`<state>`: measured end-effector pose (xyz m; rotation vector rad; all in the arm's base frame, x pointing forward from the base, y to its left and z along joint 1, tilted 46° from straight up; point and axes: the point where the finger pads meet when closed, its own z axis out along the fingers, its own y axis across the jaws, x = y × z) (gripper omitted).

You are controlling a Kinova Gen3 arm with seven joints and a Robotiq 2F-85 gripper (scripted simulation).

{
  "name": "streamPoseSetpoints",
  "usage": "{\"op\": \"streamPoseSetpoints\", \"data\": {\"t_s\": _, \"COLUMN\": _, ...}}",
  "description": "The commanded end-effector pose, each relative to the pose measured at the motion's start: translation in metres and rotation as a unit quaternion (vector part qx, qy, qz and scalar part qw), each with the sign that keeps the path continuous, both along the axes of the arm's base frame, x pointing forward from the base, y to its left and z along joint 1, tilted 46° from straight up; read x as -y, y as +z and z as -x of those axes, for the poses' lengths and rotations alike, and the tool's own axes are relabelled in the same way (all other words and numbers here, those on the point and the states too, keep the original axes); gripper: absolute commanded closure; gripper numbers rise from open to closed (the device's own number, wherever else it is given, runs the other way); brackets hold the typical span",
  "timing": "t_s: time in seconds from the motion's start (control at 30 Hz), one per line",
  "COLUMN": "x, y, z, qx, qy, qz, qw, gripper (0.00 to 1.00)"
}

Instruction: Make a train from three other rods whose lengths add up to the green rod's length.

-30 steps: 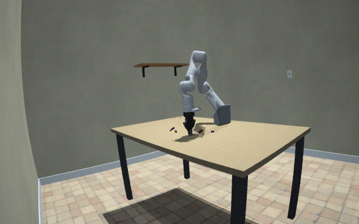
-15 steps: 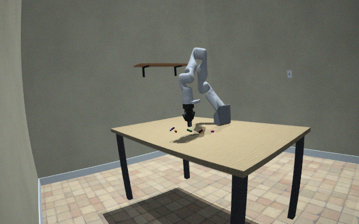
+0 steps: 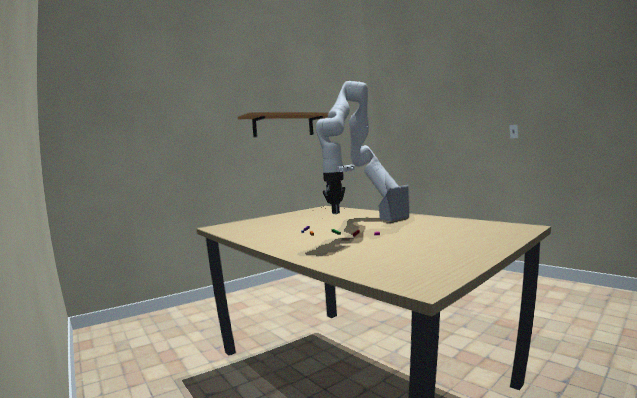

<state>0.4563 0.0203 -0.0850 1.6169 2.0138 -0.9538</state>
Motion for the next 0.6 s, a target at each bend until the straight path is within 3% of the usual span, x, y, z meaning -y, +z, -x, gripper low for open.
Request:
{"op": "streamPoseSetpoints", "data": {"t_s": 0.0, "x": -0.001, "y": 0.001, "z": -0.001, "qx": 0.001, "qy": 0.001, "qz": -0.001, "qw": 1.000, "gripper": 0.95}}
{"op": "streamPoseSetpoints", "data": {"t_s": 0.23, "x": 0.005, "y": 0.010, "z": -0.001, "qx": -0.005, "qy": 0.009, "qz": 0.000, "qw": 1.000, "gripper": 0.95}}
{"op": "streamPoseSetpoints", "data": {"t_s": 0.4, "x": 0.031, "y": 0.044, "z": 0.002, "qx": -0.030, "qy": 0.039, "qz": 0.003, "qw": 0.999, "gripper": 0.95}}
{"op": "streamPoseSetpoints", "data": {"t_s": 0.47, "x": 0.031, "y": 0.044, "z": 0.002, "qx": -0.030, "qy": 0.039, "qz": 0.003, "qw": 0.999, "gripper": 0.95}}
{"op": "streamPoseSetpoints", "data": {"t_s": 0.57, "x": 0.055, "y": 0.074, "z": 0.009, "qx": -0.057, "qy": 0.067, "qz": 0.003, "qw": 0.996, "gripper": 0.95}}
